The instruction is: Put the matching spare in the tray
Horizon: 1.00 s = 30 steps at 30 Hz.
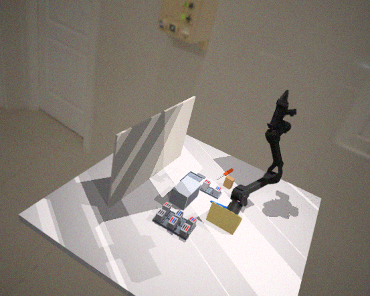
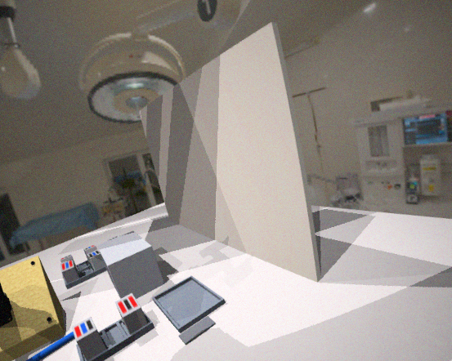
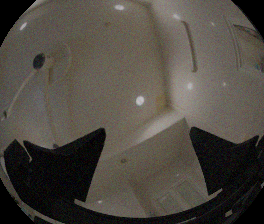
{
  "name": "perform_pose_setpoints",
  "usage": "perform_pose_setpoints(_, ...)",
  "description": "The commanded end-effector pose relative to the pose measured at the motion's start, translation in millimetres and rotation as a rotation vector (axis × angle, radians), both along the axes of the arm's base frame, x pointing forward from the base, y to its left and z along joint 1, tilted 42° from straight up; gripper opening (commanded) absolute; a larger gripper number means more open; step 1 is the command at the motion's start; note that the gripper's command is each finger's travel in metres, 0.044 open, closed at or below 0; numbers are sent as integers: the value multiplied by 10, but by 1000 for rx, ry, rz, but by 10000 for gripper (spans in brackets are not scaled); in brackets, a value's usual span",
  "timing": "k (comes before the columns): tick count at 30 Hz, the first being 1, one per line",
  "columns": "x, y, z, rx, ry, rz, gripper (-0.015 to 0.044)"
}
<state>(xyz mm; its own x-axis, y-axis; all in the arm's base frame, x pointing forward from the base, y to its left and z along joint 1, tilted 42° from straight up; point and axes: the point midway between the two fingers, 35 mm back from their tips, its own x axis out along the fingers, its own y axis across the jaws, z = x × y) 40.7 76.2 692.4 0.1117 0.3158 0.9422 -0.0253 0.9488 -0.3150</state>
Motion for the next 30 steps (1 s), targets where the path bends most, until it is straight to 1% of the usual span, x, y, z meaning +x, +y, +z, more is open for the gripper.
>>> perform_pose_setpoints(1,437,397,-165,-104,135,-16,440)
perform_pose_setpoints(6,821,696,-304,-174,284,9,440)
perform_pose_setpoints(8,963,761,-375,-183,311,-20,440)
perform_pose_setpoints(10,1241,875,-522,-203,370,-69,440)
perform_pose_setpoints(17,1889,1238,-941,-289,641,-52,440)
perform_pose_setpoints(24,2732,1507,-1740,-361,1026,-95,440)
perform_pose_setpoints(30,3286,1583,-2577,-379,1385,-161,440)
